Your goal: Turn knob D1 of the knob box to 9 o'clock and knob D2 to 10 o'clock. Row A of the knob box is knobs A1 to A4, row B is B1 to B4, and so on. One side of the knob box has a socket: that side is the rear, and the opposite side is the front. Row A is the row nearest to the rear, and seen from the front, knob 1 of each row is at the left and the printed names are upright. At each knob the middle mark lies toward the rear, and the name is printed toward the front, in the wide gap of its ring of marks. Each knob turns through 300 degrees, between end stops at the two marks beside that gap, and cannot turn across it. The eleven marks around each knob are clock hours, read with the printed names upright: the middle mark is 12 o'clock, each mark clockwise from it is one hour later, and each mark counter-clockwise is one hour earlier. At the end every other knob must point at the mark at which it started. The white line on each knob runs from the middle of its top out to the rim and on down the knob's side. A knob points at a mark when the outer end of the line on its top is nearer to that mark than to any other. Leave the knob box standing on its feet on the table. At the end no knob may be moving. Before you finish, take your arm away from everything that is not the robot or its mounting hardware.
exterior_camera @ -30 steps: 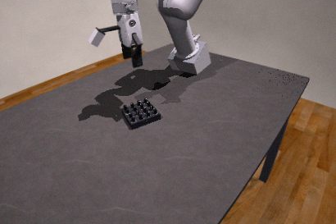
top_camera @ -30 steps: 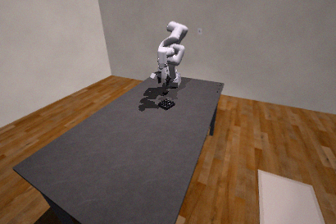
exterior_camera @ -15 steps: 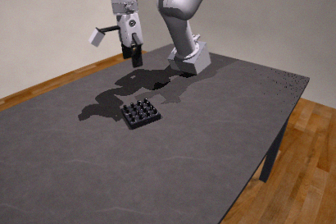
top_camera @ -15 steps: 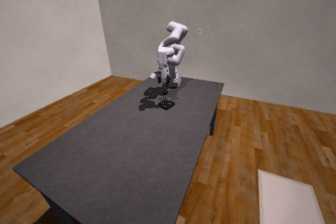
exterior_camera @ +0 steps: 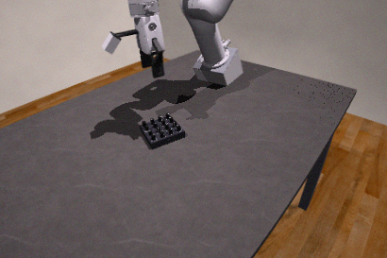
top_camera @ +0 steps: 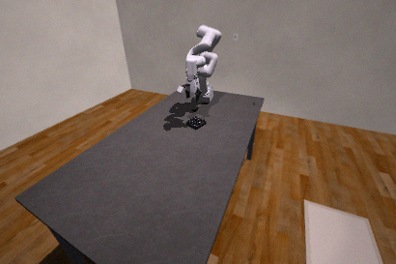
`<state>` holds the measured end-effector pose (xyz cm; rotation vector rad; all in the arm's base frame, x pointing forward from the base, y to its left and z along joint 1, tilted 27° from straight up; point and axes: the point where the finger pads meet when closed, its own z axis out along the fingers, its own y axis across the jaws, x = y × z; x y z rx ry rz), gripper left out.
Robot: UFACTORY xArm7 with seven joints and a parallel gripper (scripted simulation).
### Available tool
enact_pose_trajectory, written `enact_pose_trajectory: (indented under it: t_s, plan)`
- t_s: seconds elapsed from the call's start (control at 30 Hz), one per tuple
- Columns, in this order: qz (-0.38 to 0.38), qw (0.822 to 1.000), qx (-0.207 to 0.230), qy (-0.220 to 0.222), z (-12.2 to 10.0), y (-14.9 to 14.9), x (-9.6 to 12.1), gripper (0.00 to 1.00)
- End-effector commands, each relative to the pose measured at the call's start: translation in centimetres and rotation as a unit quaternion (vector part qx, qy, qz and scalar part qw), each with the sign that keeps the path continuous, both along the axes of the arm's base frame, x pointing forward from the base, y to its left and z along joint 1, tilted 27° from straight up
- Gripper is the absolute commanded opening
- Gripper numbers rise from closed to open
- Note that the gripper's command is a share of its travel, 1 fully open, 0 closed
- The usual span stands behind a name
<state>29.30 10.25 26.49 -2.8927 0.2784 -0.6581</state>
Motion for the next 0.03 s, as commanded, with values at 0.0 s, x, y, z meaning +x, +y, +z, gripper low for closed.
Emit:
enact_pose_trajectory:
  t_s: [0.0]
  plan:
    - [0.000,1.000,0.000,-0.002,0.15,0.04,0.05,1.00]
